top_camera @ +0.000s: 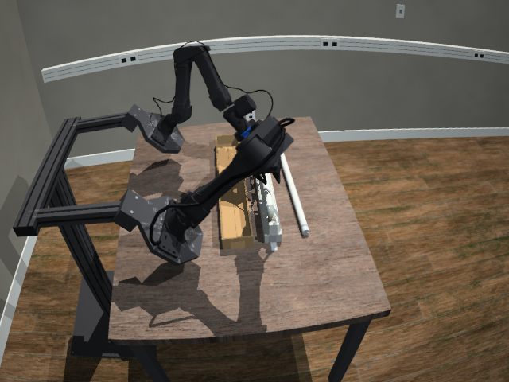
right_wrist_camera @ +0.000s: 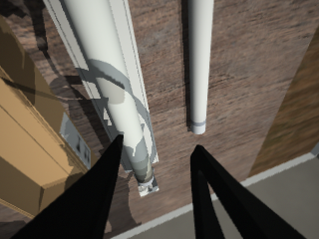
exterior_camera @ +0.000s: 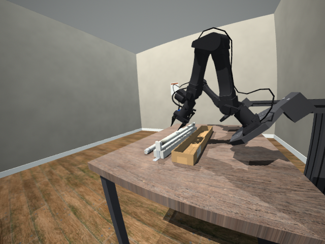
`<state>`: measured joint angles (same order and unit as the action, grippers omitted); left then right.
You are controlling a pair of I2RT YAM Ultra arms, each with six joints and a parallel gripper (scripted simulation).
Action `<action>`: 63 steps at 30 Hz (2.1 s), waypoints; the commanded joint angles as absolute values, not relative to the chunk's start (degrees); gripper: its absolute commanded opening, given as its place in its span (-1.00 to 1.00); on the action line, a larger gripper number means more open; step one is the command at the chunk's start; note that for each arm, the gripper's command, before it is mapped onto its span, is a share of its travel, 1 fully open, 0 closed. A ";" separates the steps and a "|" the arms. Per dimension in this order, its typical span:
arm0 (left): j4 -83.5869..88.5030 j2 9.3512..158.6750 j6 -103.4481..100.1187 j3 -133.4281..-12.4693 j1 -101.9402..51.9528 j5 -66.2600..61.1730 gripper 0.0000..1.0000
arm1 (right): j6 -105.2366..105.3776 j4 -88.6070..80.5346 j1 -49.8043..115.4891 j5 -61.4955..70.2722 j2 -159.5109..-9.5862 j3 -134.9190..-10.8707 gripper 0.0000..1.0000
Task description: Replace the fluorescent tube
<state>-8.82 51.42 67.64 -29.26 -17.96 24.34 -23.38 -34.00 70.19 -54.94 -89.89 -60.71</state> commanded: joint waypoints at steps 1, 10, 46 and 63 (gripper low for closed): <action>-7.40 52.30 60.13 -32.07 -16.96 21.32 -0.02 | -18.67 -32.54 68.74 -48.30 -87.34 -63.97 -0.02; -6.06 53.80 43.40 -39.66 -12.52 15.41 -0.02 | -13.78 -24.85 51.03 -36.61 -79.93 -63.68 -0.02; -1.18 57.87 0.36 -62.39 -0.57 0.00 -0.02 | 0.75 1.98 -0.41 0.88 -57.66 -62.16 -0.02; 10.72 62.99 14.87 -64.75 -1.45 0.82 -0.02 | -7.93 -12.34 8.81 -3.51 -66.93 -66.66 -0.02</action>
<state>6.04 62.41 7.99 -62.17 -0.58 0.16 -4.10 -6.90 6.07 -1.93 -65.67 -63.18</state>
